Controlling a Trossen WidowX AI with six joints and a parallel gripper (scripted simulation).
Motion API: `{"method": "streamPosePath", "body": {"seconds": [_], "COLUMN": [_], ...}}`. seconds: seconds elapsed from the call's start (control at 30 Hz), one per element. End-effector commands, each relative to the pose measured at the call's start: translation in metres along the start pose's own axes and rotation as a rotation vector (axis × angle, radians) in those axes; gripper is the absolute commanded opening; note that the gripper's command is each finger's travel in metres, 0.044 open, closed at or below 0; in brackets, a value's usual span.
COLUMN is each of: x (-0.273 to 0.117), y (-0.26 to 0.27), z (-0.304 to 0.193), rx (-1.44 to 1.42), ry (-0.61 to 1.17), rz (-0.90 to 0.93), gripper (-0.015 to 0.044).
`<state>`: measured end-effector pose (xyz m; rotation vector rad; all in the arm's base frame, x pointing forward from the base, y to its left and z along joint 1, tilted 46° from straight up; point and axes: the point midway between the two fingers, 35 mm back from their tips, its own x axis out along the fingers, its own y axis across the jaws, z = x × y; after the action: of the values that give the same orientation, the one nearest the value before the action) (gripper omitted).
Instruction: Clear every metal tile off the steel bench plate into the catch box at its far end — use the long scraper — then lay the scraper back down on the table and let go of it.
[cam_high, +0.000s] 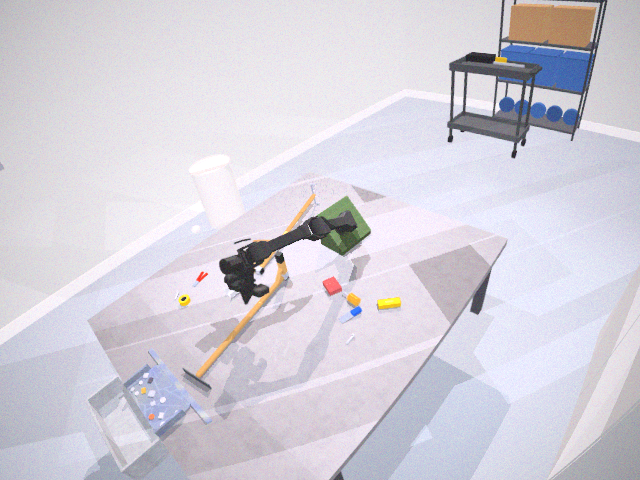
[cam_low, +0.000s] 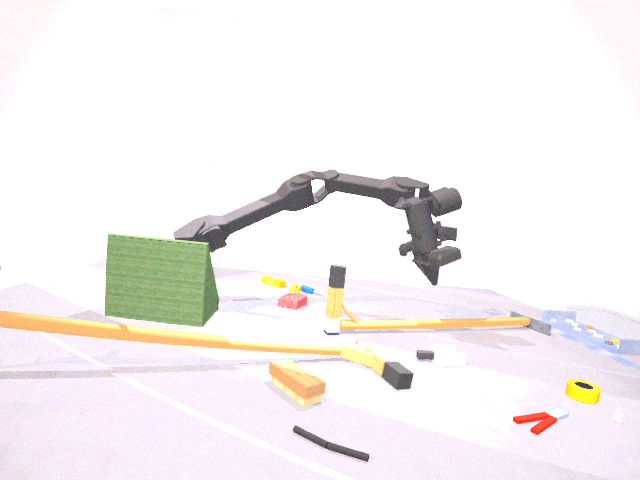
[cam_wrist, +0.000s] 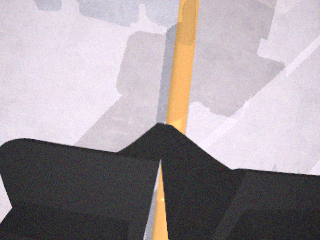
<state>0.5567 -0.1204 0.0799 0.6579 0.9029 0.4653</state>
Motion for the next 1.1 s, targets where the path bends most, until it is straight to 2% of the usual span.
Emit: {"method": "streamPosePath", "body": {"seconds": [0.0, 0.53, 1.07], "x": [-0.009, -0.038, -0.014], "y": [0.008, 0.038, 0.036], "z": [-0.004, -0.038, -0.044], "rx": [0.006, 0.081, 0.080], "ry": [0.029, 0.196, 0.197], "rz": [-0.006, -0.029, -0.031], "gripper": [0.0000, 0.0000, 0.0000]}}
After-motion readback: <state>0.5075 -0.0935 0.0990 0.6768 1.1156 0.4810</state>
